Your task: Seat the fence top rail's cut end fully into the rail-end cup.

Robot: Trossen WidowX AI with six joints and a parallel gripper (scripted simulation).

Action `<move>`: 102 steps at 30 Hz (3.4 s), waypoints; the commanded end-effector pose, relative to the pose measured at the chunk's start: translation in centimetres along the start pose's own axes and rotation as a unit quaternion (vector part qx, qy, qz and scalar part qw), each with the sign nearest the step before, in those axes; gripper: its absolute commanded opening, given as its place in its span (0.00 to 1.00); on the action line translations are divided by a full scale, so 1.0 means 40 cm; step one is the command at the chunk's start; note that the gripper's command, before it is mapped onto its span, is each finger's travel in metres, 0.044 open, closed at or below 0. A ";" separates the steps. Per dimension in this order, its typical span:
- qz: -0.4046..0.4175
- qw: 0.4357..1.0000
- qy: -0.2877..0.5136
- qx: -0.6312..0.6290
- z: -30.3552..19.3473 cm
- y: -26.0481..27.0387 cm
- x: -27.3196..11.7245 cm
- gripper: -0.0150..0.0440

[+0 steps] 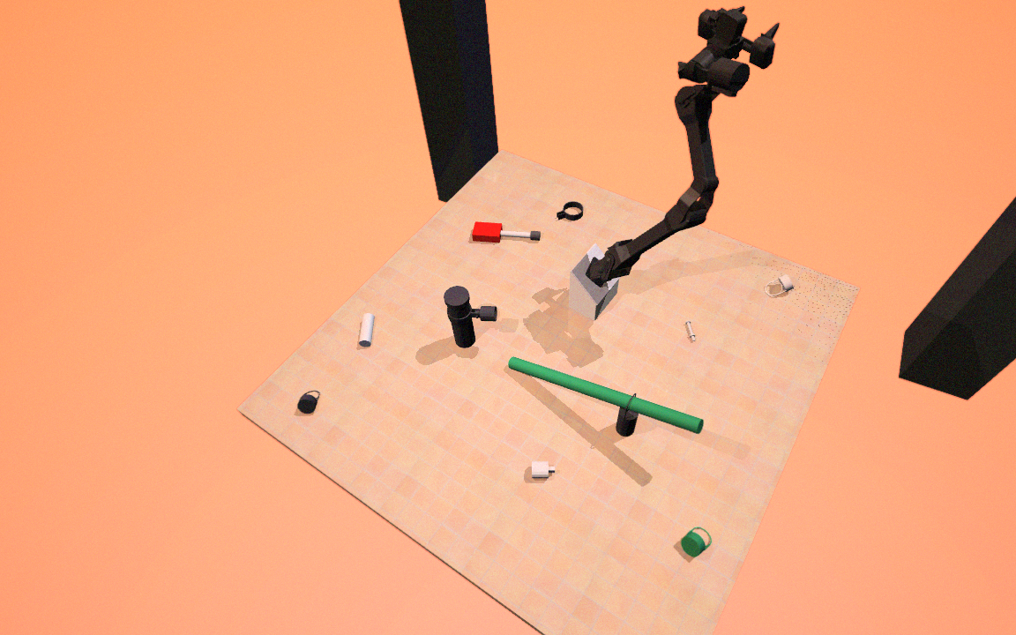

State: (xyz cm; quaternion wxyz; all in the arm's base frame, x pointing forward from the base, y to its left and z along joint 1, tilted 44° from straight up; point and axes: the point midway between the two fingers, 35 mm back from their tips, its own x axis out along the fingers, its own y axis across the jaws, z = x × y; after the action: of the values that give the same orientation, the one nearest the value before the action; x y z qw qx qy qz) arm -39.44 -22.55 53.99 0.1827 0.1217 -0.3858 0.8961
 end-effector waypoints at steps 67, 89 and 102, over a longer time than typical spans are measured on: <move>0.916 -0.136 -0.088 -0.368 -0.683 -0.132 -1.859 1.00; 0.774 -0.318 -0.470 -0.281 -0.686 0.107 -1.895 1.00; 0.598 -0.416 -0.671 -0.141 -0.725 0.276 -1.889 1.00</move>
State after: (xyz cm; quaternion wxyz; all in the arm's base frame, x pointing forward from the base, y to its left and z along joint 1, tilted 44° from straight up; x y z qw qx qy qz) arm 24.59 -22.93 5.18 0.8980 -0.0682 0.2908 0.3230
